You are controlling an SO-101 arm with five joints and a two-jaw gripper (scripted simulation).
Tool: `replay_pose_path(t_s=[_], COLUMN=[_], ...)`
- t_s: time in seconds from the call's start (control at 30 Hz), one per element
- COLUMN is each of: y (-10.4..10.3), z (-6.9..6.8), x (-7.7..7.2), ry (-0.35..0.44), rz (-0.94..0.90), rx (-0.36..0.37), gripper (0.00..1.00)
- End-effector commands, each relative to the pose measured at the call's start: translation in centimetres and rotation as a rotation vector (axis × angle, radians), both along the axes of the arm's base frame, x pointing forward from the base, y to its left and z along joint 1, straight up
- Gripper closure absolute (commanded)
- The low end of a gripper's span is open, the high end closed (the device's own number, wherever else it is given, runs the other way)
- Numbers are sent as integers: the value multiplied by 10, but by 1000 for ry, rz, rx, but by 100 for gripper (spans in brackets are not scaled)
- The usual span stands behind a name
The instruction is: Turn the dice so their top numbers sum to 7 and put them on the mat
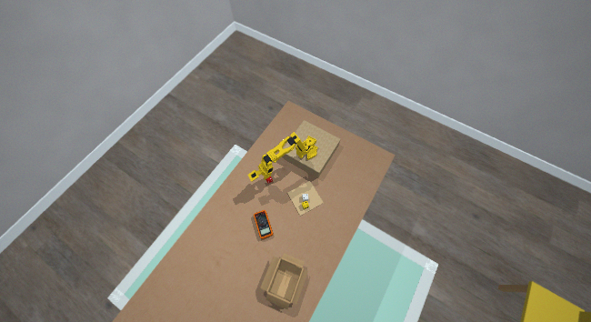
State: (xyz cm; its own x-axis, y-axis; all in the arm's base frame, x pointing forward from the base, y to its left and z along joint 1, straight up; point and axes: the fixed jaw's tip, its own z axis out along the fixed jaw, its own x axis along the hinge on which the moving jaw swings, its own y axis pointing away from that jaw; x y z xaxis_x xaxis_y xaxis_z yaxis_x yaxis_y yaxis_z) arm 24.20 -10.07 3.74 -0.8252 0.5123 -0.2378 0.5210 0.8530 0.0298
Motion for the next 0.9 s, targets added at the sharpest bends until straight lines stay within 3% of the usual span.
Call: replay_pose_path(t_s=[0.0, 0.13, 0.27, 0.87], y=[7, 12, 14, 18], z=[-29, -48, -56, -56], x=[-10, -20, -25, -23], ry=[122, 202, 237, 247], rz=[1, 1, 1, 4], rx=[57, 92, 108, 111], gripper=[65, 65, 65, 65])
